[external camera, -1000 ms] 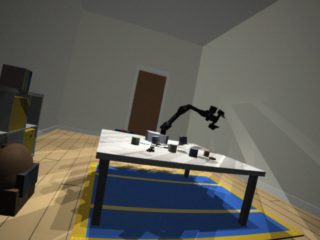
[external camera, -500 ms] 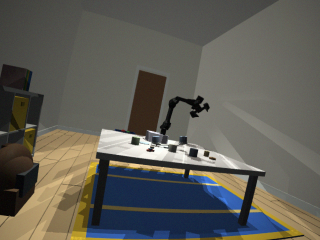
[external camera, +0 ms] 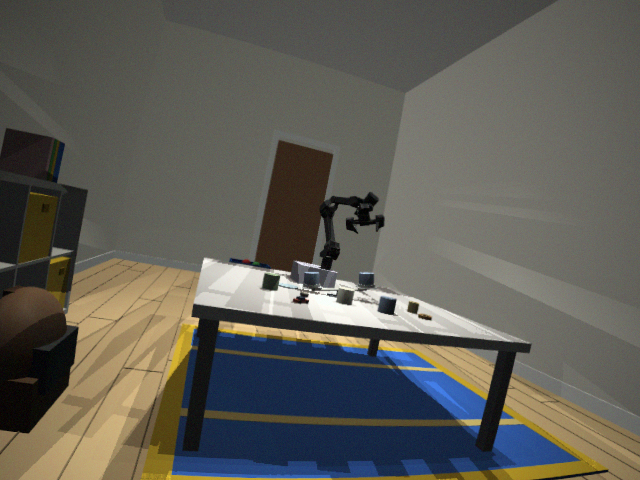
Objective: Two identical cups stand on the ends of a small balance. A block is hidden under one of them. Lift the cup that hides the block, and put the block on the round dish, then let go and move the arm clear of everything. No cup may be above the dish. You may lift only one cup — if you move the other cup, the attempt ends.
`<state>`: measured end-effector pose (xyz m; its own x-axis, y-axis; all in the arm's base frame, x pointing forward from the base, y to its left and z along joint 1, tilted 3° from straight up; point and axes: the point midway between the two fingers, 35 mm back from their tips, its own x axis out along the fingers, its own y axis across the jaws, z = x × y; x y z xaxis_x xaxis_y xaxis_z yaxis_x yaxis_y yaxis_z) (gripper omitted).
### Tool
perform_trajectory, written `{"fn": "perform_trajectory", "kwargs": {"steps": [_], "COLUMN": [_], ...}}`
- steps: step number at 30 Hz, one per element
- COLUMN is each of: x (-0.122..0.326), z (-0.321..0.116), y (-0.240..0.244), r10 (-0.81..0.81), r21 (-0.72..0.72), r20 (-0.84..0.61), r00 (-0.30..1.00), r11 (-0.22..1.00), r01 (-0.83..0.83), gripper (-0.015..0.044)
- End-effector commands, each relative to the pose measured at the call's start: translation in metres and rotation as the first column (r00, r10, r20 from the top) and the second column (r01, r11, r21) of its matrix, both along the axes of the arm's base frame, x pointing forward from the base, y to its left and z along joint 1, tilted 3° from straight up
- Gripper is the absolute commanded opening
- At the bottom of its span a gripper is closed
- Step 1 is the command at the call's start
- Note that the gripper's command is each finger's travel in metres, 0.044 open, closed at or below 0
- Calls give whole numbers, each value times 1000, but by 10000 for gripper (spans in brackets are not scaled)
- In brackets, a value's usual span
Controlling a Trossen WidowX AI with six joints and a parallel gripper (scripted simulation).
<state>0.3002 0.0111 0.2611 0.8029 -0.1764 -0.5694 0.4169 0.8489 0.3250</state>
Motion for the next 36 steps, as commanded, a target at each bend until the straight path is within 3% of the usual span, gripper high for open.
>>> {"fn": "perform_trajectory", "kwargs": {"steps": [1, 9, 14, 22, 36], "x": [-44, -115, -114, -101, -75], "z": [-31, -92, -92, -94, -107], "y": [-15, -34, -35, -47, -79], "r10": [41, 102, 109, 189, 321], "r21": [-78, -187, -199, -301, -291], "r20": [-93, -243, -258, -431, -712], "r00": [995, 965, 960, 882, 625], "r11": [996, 971, 966, 892, 675], "r01": [-48, -150, -163, -338, -678], "gripper": [440, 440, 440, 440, 440]}}
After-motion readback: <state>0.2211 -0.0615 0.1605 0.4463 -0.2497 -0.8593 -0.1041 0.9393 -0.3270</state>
